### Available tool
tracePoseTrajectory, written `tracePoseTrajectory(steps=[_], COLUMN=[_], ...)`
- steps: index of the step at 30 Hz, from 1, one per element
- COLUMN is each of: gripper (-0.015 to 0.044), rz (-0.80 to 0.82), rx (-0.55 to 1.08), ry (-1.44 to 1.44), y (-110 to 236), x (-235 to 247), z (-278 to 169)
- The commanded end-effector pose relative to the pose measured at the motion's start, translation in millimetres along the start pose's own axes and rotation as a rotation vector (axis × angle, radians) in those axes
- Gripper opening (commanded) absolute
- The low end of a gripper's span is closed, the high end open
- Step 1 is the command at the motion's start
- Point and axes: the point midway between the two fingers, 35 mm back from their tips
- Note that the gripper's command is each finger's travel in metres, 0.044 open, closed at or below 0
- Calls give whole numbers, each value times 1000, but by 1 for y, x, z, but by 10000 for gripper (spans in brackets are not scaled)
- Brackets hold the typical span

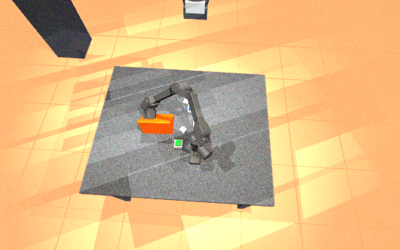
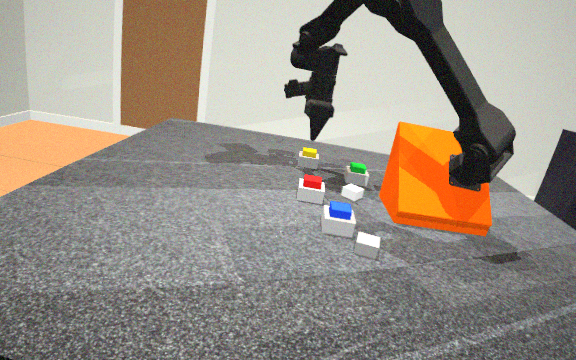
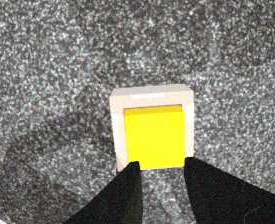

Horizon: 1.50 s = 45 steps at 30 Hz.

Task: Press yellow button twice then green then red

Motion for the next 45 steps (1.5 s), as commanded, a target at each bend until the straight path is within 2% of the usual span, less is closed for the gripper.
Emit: tracePoseTrajectory(steps=[1, 12, 32, 45], gripper=[20, 20, 20, 20], rz=[3, 3, 5, 5], rx=[-5, -5, -5, -5], ry=[-4, -4, -3, -3], y=[-2, -3, -35, -35], x=[0, 0, 1, 1], z=[0, 0, 0, 0])
Point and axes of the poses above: the point midway between the two fingers, 35 mm back from their tips, its own y axis back along the fingers, its own x axis across the jaws, z = x × y, and after that the axes turned 15 degrees about -y, right-handed
